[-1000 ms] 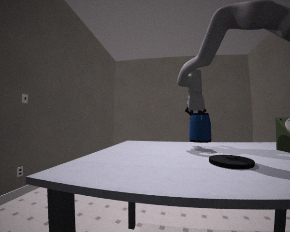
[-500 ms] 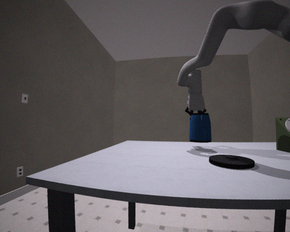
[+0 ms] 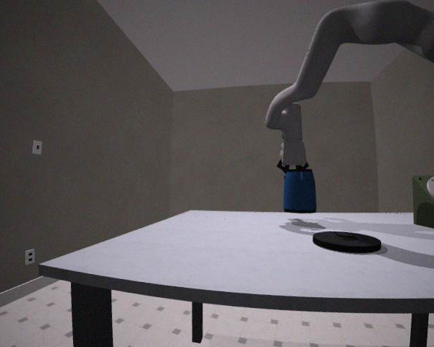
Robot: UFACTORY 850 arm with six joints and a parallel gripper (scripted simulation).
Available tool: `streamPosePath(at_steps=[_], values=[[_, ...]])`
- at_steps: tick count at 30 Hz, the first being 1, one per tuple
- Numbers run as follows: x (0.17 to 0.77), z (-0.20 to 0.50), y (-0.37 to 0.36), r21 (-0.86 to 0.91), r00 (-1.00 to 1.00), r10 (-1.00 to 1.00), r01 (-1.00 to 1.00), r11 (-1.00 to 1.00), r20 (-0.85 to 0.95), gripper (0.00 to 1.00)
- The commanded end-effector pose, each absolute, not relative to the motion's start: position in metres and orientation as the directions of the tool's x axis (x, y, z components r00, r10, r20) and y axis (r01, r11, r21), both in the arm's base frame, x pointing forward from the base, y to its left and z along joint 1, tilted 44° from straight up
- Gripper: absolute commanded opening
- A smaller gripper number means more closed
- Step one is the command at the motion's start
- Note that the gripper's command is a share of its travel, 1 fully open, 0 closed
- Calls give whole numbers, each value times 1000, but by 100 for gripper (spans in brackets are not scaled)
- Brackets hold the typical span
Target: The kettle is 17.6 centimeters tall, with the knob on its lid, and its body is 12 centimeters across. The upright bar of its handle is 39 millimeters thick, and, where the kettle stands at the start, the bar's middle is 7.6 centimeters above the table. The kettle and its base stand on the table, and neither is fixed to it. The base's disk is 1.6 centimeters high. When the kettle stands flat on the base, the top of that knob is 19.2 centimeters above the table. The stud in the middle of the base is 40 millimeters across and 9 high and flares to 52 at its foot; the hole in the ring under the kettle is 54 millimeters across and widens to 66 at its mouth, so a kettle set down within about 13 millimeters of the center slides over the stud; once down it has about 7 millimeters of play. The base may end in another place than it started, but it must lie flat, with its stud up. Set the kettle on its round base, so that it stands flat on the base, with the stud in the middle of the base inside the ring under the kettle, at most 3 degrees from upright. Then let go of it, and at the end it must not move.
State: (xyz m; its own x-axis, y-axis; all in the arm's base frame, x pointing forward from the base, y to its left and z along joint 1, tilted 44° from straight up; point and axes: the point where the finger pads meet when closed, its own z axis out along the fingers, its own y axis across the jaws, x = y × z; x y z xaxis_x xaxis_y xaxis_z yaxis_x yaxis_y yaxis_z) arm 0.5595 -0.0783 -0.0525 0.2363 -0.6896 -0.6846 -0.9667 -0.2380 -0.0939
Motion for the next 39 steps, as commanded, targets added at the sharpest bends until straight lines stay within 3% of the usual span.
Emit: streamPosePath(at_steps=[1, 39], values=[[560, -52, -79, -96, 237, -690, -967, -237, -684, 0], [552, -30, -57, -96, 237, -690, -967, -237, -684, 0]])
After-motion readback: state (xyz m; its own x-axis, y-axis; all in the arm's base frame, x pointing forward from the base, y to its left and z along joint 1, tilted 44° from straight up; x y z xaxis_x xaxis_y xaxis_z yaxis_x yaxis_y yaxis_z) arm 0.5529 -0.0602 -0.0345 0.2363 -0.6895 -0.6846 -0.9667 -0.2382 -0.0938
